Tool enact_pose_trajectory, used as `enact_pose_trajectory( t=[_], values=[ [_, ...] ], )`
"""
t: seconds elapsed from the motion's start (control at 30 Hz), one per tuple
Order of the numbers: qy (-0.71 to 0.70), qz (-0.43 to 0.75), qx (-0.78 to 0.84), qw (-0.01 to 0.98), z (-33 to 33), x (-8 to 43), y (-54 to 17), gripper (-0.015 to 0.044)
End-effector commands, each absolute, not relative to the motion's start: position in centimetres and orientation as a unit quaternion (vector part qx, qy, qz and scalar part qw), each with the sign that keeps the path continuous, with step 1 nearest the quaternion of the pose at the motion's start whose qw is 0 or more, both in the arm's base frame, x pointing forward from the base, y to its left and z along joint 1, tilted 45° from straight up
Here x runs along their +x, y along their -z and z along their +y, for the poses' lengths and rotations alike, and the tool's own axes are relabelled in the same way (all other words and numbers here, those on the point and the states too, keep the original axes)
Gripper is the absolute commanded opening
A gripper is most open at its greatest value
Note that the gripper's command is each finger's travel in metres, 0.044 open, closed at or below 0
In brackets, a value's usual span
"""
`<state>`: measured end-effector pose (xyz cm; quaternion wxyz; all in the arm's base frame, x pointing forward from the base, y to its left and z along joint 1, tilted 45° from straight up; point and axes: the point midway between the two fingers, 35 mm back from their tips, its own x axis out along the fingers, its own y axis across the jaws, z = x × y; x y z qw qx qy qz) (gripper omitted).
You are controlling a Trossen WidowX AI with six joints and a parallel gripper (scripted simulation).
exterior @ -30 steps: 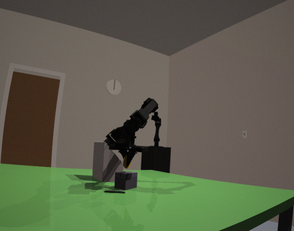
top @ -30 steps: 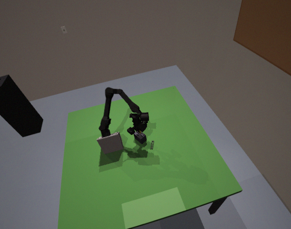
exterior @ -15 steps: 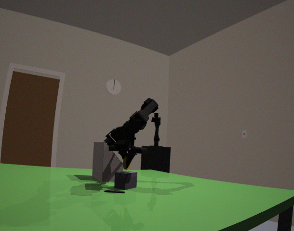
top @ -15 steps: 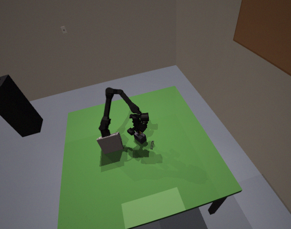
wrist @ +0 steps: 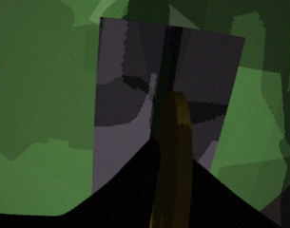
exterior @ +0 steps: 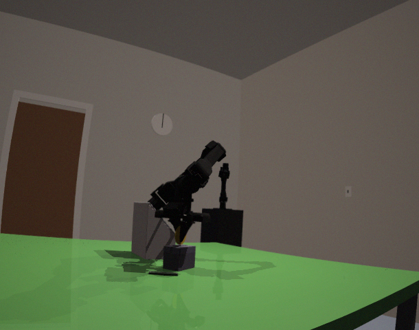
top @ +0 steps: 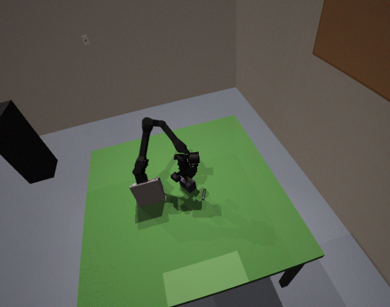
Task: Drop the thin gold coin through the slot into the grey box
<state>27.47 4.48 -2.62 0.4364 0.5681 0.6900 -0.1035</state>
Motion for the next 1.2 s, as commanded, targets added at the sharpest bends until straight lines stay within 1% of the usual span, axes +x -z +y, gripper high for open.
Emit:
enact_pose_trajectory(
  t=[0.0, 0.07, 0.27, 0.57, 0.9, 0.93, 1.0, 1.17],
  values=[
    [0.103, 0.689, 0.57, 0.435, 4.7, 27.5, 2.7, 0.0],
    [0.103, 0.689, 0.57, 0.435, 4.7, 27.5, 2.8, 0.0],
    [0.103, 0.69, 0.568, 0.437, 4.6, 27.5, 2.7, 0.0158],
    [0.103, 0.69, 0.568, 0.437, 4.6, 27.5, 2.7, 0.0161],
    [0.104, 0.69, 0.568, 0.436, 3.1, 27.4, 1.3, 0.0423],
    [0.104, 0.691, 0.568, 0.435, 2.6, 27.3, 0.6, 0.044],
    [0.104, 0.692, 0.569, 0.433, 1.1, 27.0, -1.0, 0.044],
    [0.103, 0.692, 0.569, 0.432, 1.0, 27.0, -1.2, 0.044]
  ],
)
